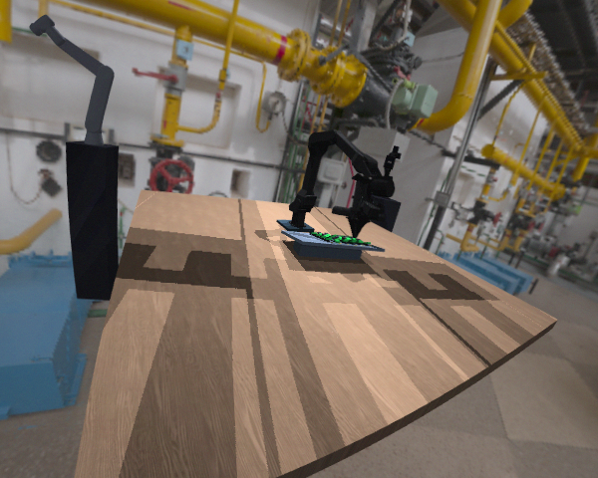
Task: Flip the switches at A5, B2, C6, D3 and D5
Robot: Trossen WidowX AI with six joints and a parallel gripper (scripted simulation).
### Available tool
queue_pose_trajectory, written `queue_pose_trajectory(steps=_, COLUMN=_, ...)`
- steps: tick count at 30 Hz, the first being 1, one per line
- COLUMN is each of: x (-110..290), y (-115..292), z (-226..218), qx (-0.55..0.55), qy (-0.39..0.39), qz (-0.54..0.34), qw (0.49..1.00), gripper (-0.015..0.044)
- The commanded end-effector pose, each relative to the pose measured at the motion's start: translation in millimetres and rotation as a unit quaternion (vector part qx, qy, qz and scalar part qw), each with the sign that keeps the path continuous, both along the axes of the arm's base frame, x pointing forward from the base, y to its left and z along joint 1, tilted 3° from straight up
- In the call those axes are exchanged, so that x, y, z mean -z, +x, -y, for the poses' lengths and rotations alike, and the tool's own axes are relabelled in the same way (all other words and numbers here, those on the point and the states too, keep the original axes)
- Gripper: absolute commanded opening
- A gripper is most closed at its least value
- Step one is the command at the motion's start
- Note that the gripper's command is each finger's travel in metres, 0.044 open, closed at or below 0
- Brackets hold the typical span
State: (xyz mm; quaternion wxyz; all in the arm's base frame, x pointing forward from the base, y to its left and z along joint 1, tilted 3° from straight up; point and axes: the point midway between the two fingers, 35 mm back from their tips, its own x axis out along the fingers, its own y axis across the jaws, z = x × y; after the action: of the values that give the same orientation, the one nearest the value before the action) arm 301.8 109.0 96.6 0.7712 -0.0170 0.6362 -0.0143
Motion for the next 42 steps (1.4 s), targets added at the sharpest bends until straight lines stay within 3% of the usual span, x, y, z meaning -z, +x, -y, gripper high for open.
queue_pose_trajectory(steps=1, x=1.1, y=0.0, z=-0.8, qx=-0.002, qy=0.002, qz=-0.002, qw=1.0, gripper=0.0)
queue_pose_trajectory(steps=42, x=6.2, y=1.1, z=-0.6, qx=-0.002, qy=0.002, qz=-0.002, qw=1.0, gripper=0.0)
